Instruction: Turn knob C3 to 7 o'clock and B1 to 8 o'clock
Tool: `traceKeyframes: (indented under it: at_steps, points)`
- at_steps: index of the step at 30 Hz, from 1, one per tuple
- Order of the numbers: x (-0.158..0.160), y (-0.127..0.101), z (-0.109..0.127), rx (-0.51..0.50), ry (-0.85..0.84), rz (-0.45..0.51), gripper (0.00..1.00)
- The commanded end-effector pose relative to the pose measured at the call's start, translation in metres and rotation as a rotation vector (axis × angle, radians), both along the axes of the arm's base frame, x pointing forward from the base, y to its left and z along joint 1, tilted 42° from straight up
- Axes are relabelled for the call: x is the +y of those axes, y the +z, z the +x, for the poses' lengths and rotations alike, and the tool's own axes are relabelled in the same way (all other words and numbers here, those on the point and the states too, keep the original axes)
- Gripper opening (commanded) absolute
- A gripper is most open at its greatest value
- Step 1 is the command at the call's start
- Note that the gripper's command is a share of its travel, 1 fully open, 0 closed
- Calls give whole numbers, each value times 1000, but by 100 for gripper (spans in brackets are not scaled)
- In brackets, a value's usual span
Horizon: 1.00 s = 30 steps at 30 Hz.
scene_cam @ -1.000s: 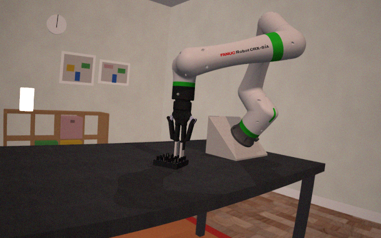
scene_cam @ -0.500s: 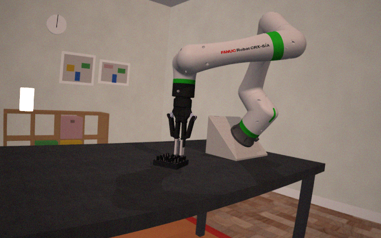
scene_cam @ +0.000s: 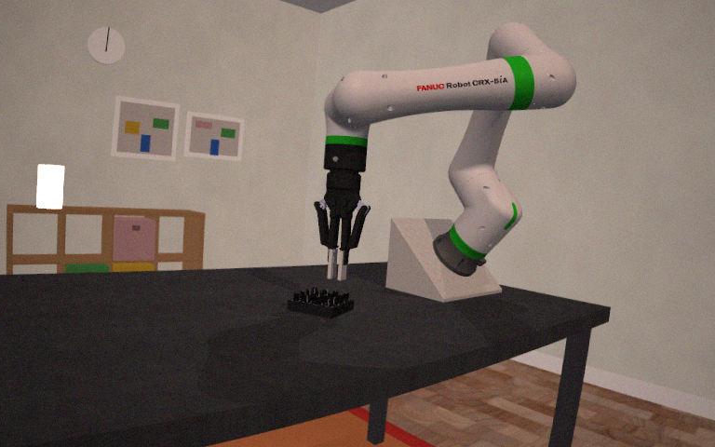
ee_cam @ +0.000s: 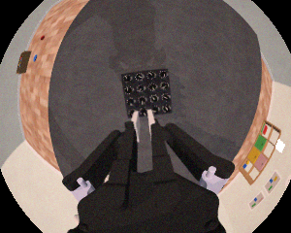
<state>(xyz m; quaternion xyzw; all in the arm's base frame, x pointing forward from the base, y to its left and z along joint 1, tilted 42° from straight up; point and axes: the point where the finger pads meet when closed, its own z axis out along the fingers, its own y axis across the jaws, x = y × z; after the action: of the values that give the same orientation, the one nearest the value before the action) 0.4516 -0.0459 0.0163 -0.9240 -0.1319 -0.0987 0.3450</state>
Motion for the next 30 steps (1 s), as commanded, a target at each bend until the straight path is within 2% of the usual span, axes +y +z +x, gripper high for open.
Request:
traceKeyframes:
  at_steps: [1, 11, 14, 16, 18, 30]
  points:
    - [-1, 0, 0, 0, 0, 0, 12]
    - [-1, 1, 1, 12, -14, 2, 12]
    - [-3, 2, 6, 81, -91, 11, 12]
    - [-3, 2, 6, 81, -91, 11, 12]
    - [-5, 3, 10, 154, -173, 21, 12]
    - [-10, 6, 24, 353, -396, 49, 12]
